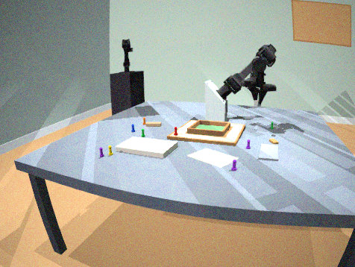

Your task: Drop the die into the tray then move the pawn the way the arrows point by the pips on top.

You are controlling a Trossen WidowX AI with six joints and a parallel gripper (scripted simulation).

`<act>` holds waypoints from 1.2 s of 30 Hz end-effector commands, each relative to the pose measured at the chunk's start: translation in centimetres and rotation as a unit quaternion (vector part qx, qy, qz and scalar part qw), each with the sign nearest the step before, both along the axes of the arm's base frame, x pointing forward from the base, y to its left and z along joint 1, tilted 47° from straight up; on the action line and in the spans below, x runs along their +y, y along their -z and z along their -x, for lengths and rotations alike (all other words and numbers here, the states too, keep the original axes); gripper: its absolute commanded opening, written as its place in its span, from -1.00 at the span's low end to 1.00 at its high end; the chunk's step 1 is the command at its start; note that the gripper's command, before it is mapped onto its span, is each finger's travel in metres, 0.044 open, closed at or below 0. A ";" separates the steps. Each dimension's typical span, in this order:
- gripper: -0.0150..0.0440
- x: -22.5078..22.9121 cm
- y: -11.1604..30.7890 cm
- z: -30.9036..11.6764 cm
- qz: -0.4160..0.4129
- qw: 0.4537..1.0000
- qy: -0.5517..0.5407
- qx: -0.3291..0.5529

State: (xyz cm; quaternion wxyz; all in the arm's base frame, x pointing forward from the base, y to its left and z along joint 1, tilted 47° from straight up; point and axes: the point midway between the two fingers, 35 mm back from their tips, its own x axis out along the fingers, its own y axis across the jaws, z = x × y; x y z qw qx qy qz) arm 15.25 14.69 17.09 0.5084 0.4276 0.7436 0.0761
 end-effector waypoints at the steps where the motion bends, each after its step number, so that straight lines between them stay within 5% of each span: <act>1: -0.49 -0.3 -0.4 -0.1 -0.003 1.000 0.003 0.000; 36: -0.49 -6.9 11.3 -10.3 0.042 0.955 0.212 0.202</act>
